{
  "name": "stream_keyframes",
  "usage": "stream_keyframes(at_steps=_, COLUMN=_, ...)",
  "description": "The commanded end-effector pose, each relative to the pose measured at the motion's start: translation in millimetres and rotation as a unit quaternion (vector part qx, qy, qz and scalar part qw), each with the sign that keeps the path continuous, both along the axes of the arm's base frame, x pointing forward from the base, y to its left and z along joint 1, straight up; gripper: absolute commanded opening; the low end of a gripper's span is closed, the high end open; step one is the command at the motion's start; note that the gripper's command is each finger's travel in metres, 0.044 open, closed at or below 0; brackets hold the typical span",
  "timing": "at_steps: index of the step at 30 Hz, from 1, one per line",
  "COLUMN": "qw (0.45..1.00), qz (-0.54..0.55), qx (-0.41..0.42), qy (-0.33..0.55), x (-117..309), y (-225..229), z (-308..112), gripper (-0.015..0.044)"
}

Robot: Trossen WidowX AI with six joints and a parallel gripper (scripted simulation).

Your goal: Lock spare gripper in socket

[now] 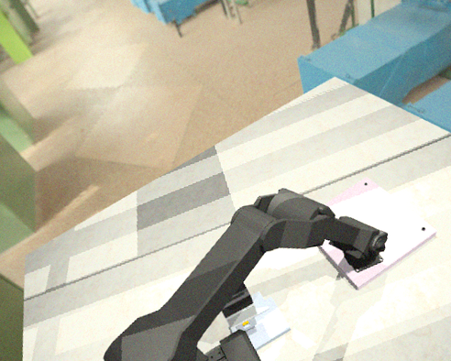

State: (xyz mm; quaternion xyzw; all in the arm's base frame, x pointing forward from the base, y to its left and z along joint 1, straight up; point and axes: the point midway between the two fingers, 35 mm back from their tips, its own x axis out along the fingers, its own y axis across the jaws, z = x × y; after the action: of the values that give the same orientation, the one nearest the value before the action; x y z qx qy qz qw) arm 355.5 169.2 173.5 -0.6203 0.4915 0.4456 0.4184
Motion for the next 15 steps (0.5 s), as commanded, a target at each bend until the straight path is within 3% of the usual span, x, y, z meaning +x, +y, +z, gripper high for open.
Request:
stream_keyframes(at_steps=1, qw=1.0, qz=0.007, qx=0.006, qy=0.01, x=6.4, y=2.3, z=-4.5, gripper=0.018)
stream_keyframes(at_steps=15, qw=1.0, qz=-0.001, qx=0.005, qy=0.021, x=13.3, y=8.4, z=-73.0, gripper=0.018)
